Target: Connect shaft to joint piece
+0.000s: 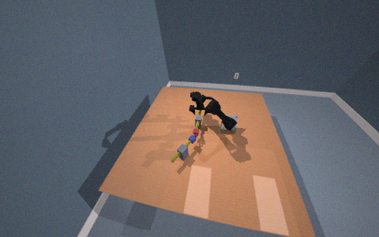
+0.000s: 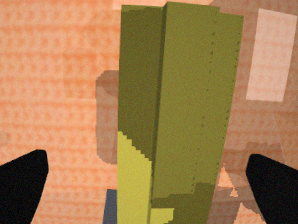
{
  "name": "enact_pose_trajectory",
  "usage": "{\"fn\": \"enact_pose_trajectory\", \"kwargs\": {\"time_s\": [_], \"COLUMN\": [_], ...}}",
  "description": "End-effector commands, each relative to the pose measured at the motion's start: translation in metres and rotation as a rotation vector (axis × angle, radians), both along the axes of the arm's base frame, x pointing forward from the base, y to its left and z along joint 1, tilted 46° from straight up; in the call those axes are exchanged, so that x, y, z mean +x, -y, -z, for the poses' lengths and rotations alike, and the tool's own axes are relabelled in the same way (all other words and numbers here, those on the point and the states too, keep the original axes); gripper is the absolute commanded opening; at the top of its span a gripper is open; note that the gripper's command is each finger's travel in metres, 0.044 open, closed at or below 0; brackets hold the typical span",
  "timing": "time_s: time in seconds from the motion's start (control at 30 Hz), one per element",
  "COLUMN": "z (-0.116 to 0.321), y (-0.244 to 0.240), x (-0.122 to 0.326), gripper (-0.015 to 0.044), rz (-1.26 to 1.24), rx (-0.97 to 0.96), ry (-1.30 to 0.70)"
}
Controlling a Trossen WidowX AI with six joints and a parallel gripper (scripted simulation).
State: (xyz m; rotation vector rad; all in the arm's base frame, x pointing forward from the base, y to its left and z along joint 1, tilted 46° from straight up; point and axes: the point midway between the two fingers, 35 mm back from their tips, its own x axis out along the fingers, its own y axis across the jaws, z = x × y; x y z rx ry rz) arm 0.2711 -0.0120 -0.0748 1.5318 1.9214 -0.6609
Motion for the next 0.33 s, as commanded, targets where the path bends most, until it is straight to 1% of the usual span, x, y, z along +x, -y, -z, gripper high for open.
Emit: {"fn": "enact_pose_trajectory", "kwargs": {"time_s": [0.0, 0.13, 0.23, 0.3], "z": [0.000, -0.002, -0.019, -0.021], "y": [0.000, 0.002, 0.020, 0.021], "x": [0.000, 0.000, 0.004, 0.005], "gripper": [0.0440, 0.0440, 0.0440, 0.0440], "rz": [-0.001, 0.000, 0.006, 0.006], "rx": [0.000, 0.000, 0.008, 0.009], "ry": [-0.001, -0.001, 0.000, 0.000]}}
